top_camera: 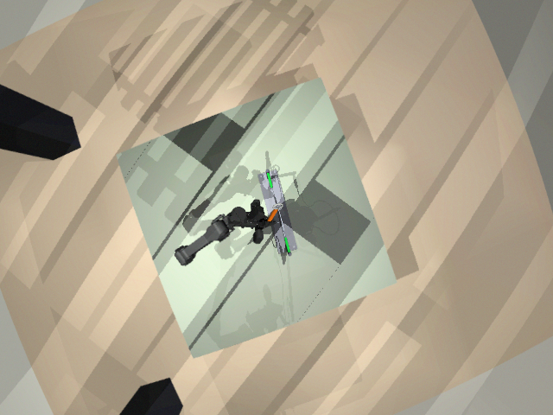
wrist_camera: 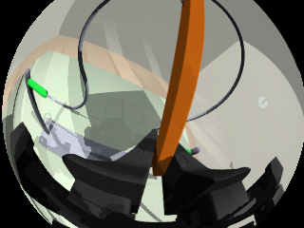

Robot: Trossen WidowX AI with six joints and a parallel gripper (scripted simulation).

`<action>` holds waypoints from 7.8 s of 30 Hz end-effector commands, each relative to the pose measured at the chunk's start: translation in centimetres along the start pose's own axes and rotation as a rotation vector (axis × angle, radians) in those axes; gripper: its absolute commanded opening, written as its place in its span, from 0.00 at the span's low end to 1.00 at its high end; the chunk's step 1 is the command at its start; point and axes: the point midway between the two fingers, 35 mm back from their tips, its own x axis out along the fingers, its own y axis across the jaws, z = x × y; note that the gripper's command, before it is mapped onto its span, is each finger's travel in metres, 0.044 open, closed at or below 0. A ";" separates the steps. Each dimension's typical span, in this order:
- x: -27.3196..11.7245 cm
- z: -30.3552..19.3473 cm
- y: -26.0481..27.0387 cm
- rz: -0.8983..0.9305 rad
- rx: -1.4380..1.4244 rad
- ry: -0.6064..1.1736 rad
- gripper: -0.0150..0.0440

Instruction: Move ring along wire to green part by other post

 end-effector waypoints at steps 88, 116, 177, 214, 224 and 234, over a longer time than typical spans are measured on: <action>-0.7 2.4 -4.1 -0.560 -1.093 -0.144 0.00; -1.1 3.3 -4.4 -0.711 -1.389 -0.180 0.00; 4.7 -10.1 3.3 -0.262 -0.502 -0.060 0.00; 4.0 -11.7 16.4 0.132 0.261 0.031 0.00; 3.2 -10.8 18.7 0.191 0.378 0.045 0.00; 2.7 -10.2 20.1 0.214 0.423 0.049 0.00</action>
